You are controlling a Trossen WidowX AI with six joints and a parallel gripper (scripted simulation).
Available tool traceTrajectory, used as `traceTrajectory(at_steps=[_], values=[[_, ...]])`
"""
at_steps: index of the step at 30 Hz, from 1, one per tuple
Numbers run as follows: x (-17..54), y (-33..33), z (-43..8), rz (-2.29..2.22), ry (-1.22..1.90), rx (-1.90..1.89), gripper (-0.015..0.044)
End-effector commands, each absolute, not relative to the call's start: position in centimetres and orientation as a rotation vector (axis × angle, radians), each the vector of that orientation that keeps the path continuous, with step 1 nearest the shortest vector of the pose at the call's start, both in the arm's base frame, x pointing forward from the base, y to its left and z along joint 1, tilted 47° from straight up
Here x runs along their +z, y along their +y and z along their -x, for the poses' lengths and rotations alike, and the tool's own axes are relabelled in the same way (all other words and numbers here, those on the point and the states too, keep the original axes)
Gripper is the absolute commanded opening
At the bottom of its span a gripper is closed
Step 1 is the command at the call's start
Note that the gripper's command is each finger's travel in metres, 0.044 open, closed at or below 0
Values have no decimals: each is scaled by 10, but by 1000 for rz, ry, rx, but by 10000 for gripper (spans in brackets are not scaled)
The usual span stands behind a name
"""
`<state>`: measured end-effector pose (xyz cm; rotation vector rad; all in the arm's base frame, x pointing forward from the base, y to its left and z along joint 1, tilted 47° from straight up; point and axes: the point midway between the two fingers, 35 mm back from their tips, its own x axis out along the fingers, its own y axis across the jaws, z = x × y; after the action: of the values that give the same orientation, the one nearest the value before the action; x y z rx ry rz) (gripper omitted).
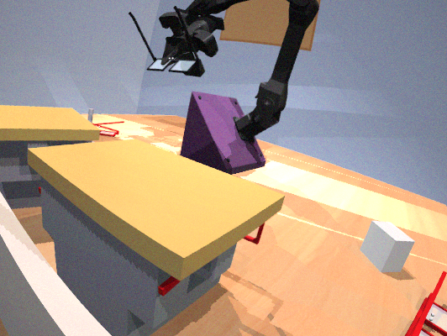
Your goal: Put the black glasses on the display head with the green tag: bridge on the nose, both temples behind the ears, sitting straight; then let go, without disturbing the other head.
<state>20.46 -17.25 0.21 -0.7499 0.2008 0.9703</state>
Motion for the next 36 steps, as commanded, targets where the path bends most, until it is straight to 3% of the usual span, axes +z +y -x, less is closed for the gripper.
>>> traceTrajectory(at_steps=[1, 36], values=[[3, -170, -207, 741, 208, 986, 0], [50, -43, -267, 517, 542, 1447, 0]])
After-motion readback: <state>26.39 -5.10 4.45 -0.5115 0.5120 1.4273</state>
